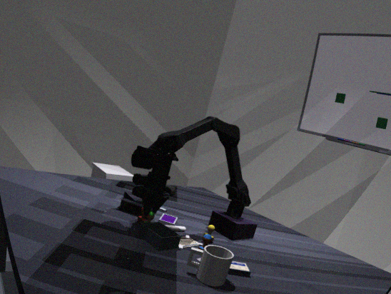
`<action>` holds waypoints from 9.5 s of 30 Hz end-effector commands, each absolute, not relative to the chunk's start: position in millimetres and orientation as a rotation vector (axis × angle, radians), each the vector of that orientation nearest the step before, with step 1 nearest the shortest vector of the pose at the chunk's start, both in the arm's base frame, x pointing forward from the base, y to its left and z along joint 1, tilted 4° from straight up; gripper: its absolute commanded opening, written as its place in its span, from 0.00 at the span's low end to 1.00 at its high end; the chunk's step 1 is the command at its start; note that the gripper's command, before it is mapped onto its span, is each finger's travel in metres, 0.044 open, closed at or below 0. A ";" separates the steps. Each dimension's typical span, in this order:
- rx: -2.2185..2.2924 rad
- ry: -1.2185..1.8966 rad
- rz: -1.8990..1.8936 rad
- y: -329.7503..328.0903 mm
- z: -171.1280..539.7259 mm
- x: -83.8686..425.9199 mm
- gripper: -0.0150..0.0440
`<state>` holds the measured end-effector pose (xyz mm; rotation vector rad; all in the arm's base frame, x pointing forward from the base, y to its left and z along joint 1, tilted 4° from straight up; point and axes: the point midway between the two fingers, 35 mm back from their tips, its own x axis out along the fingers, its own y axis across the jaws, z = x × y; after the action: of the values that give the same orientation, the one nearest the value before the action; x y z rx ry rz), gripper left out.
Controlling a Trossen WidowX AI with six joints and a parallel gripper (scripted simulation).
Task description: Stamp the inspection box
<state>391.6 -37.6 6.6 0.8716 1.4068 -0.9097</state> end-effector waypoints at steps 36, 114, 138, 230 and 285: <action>0.871 1.410 -0.912 -37.3 -23.9 388.0 0.26; 0.872 1.407 -0.910 -37.5 14.0 390.8 0.25; 0.873 1.406 -0.909 -37.5 25.9 390.8 0.25; 0.868 1.409 -0.918 -100.9 37.3 258.7 0.25; 0.872 1.408 -0.921 -100.9 0.9 256.3 0.25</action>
<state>258.4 -100.9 4.1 0.8788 1.4027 -0.9198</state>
